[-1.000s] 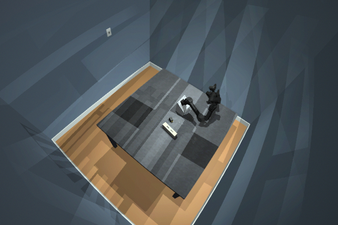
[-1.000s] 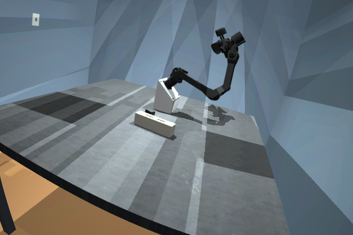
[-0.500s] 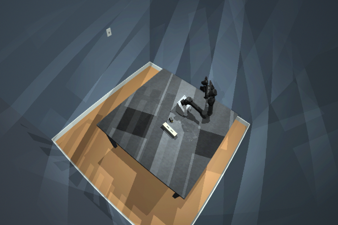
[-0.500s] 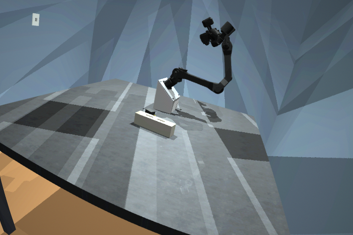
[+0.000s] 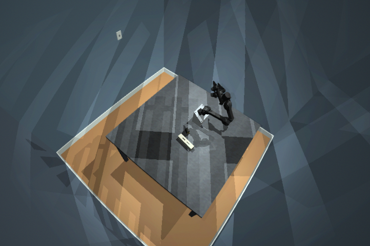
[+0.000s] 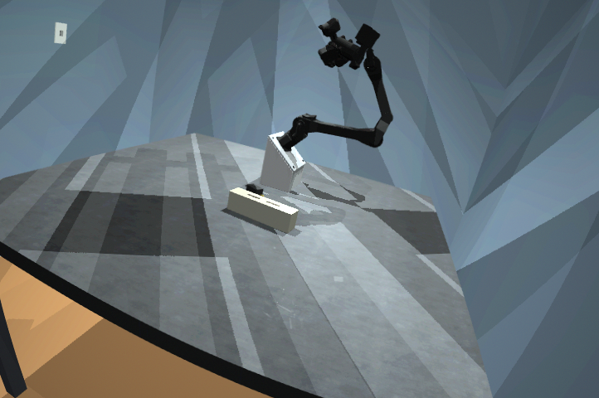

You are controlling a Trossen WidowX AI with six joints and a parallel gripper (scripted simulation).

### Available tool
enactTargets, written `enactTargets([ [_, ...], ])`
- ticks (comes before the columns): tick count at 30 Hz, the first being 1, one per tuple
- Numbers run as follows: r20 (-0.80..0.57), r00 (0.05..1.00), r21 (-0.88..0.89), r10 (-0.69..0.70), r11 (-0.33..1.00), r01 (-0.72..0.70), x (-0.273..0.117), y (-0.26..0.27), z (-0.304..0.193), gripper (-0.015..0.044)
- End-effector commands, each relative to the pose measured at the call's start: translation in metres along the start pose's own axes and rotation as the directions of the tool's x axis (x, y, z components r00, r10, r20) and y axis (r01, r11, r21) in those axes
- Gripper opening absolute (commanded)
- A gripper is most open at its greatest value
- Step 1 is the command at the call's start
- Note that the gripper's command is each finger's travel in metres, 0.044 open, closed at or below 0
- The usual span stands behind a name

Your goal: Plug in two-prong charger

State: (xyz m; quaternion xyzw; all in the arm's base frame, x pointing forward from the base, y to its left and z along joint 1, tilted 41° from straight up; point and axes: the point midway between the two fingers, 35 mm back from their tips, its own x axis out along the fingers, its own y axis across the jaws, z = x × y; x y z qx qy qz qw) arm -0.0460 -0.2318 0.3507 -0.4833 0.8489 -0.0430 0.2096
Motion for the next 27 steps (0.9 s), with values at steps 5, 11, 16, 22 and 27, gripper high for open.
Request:
enactTargets([
  [5,0.168,0.978,0.008,-0.125,0.992,0.125,0.015,-0.042,0.048,0.0440],
  [11,0.290,0.937,0.022,-0.197,0.980,0.199,0.017,-0.069,0.084,0.0440],
  [16,0.374,0.899,0.007,-0.228,0.970,0.243,0.015,-0.085,0.111,0.0440],
  [22,0.474,0.843,-0.003,-0.255,0.957,0.291,0.008,-0.102,0.145,0.0440],
  [27,0.570,0.774,0.016,-0.276,0.946,0.325,-0.001,-0.117,0.179,0.0440],
])
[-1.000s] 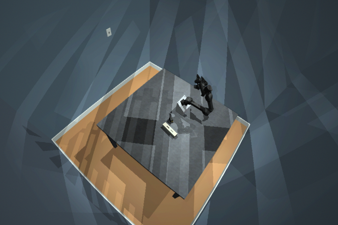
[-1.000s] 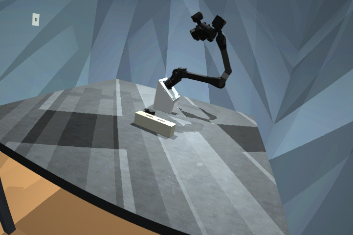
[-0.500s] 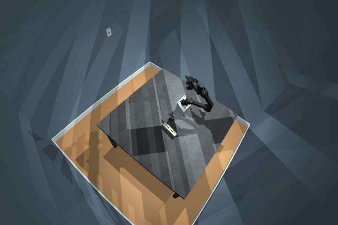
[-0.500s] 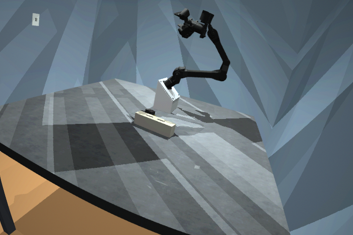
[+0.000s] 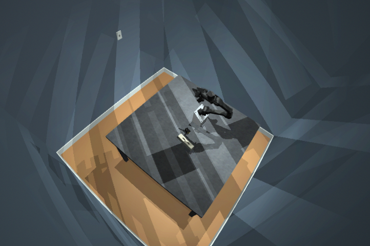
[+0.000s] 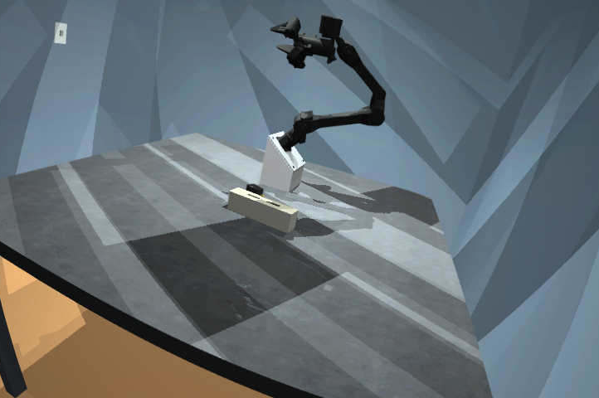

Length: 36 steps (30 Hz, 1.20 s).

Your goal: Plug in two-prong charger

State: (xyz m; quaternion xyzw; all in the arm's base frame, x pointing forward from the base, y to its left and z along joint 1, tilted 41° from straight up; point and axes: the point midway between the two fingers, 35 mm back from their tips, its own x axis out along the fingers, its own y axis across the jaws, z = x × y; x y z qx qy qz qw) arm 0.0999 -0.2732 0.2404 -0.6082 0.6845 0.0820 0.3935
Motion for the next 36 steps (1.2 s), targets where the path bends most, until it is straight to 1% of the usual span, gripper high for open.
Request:
enactTargets([
  [1,0.106,0.994,-0.002,-0.026,1.000,0.027,0.013,-0.012,0.031,0.0440],
  [7,0.244,0.968,0.001,-0.056,0.998,0.057,0.022,-0.028,0.071,0.0440],
  [14,0.399,0.915,0.006,-0.067,0.998,0.070,0.028,-0.041,0.121,0.0440],
  [22,0.531,0.846,0.058,-0.048,0.998,0.020,0.028,-0.044,0.166,0.0440],
  [25,0.580,0.814,0.064,-0.036,0.998,-0.002,0.027,-0.044,0.184,0.0440],
  [36,0.753,0.657,0.002,0.042,0.998,-0.065,0.014,-0.039,0.258,0.0440],
])
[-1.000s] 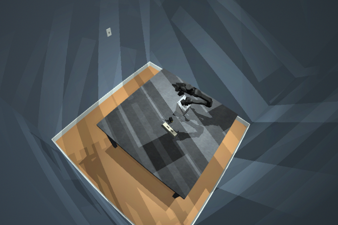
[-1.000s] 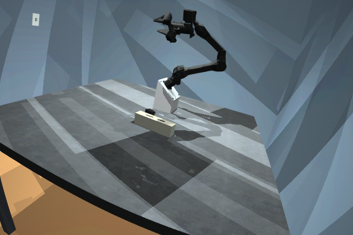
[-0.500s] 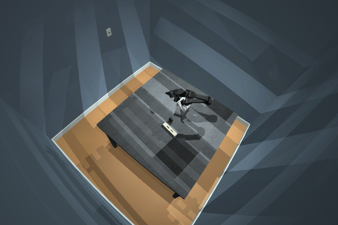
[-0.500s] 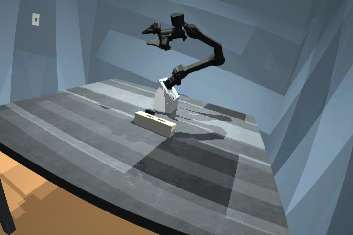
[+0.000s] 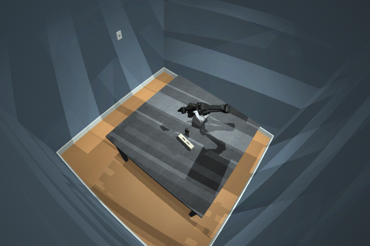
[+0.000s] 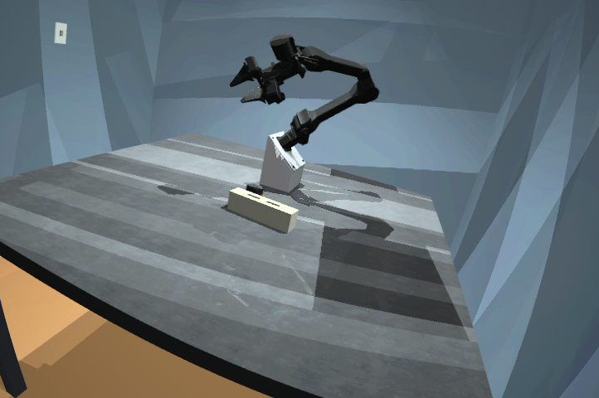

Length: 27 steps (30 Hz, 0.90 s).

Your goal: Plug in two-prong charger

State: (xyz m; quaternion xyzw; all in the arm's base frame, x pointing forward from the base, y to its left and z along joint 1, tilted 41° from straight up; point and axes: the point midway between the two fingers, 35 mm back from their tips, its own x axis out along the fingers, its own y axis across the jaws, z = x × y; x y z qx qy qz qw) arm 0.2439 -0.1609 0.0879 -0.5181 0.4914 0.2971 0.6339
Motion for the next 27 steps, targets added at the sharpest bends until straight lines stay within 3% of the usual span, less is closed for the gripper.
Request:
enactTargets([
  [1,0.094,0.994,0.005,0.053,0.999,-0.054,0.018,0.009,0.026,0.0440],
  [13,0.308,0.928,-0.011,0.209,0.976,-0.216,0.053,0.038,0.091,0.0440],
  [27,0.490,0.766,-0.054,0.416,0.892,-0.450,0.073,0.093,0.160,0.0440],
])
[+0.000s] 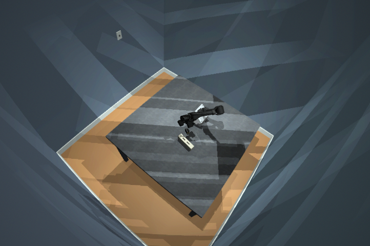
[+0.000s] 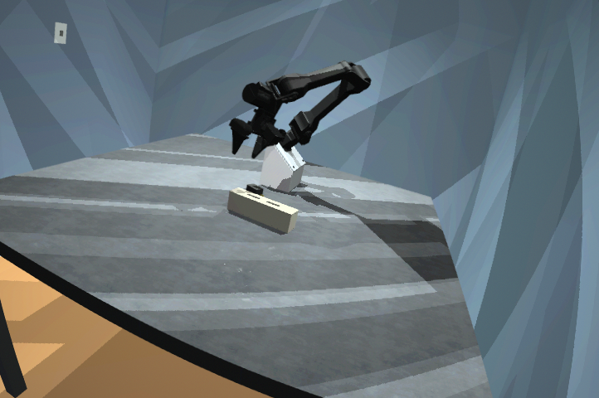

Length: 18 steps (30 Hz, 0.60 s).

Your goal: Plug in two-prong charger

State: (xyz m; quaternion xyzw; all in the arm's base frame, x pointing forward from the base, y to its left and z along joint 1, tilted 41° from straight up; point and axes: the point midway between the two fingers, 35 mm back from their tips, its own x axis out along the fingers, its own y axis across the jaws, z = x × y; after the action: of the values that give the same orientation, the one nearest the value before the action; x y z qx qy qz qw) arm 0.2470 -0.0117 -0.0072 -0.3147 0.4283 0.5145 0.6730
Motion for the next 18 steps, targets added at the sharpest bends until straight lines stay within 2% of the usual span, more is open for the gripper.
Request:
enactTargets([
  [1,0.061,0.994,0.032,0.090,0.995,-0.092,0.021,0.018,0.013,0.0440],
  [9,0.141,0.966,0.070,0.219,0.971,-0.230,0.045,0.045,0.035,0.0440],
  [18,0.147,0.962,0.074,0.229,0.968,-0.241,0.049,0.047,0.038,0.0440],
])
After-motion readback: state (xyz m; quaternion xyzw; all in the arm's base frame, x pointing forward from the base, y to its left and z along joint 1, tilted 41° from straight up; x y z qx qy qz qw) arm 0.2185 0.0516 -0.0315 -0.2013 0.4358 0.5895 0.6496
